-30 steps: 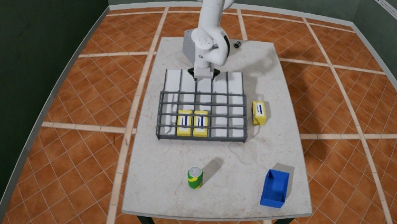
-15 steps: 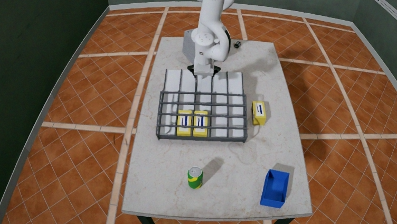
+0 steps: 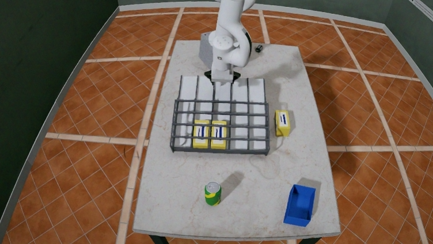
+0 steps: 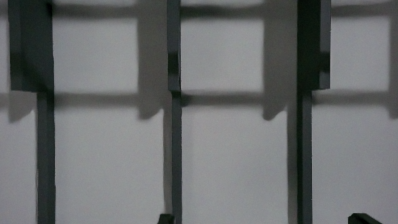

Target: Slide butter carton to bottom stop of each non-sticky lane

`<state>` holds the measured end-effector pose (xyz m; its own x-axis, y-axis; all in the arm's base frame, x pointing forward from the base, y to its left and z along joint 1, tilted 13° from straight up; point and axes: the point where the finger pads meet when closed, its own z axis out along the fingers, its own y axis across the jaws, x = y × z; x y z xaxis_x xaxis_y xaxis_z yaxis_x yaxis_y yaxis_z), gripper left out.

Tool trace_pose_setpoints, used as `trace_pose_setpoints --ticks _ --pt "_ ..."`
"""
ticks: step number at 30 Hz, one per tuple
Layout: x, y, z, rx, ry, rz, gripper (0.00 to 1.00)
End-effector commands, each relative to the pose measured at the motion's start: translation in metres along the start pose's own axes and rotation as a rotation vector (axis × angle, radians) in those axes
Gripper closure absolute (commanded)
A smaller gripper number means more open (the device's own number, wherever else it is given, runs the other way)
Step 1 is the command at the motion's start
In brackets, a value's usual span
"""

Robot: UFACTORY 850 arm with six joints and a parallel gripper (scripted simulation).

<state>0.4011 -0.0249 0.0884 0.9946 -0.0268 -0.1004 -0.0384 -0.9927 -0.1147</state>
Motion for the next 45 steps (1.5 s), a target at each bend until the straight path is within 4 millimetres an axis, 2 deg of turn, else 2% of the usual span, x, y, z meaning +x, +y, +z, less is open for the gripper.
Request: trace_pose_setpoints --ticks 1,42,43,45 --pt "0.001 0.0 -0.001 0.0 0.001 0.0 0.0" --pt "0.001 0.0 -0.001 0.0 0.001 0.0 0.0" --pt "0.001 0.0 0.027 0.0 0.001 0.0 0.0" --pt "0.001 0.0 0.027 0.0 0.001 0.0 0.0"
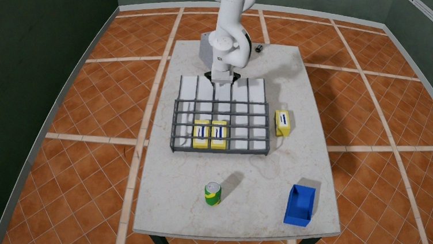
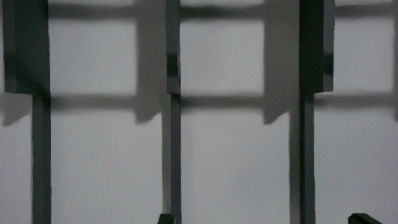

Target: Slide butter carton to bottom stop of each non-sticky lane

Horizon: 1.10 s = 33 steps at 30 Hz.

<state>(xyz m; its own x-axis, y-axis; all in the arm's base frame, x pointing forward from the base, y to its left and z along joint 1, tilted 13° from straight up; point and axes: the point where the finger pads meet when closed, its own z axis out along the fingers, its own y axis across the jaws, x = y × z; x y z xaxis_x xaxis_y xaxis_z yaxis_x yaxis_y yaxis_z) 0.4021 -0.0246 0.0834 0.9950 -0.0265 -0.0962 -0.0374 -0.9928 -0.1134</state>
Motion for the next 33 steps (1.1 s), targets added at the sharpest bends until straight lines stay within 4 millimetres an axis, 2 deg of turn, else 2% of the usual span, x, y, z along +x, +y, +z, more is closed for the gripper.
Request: trace_pose_setpoints --ticks 1,14,15,33 --pt "-0.0006 -0.0003 0.0226 0.001 -0.003 0.001 0.0" --pt "-0.0006 -0.0003 0.0226 0.001 -0.003 0.001 0.0" --pt "-0.0005 -0.0003 0.0223 0.001 -0.003 0.001 1.0" --pt "-0.0005 -0.0003 0.0223 0.001 -0.003 0.001 1.0"
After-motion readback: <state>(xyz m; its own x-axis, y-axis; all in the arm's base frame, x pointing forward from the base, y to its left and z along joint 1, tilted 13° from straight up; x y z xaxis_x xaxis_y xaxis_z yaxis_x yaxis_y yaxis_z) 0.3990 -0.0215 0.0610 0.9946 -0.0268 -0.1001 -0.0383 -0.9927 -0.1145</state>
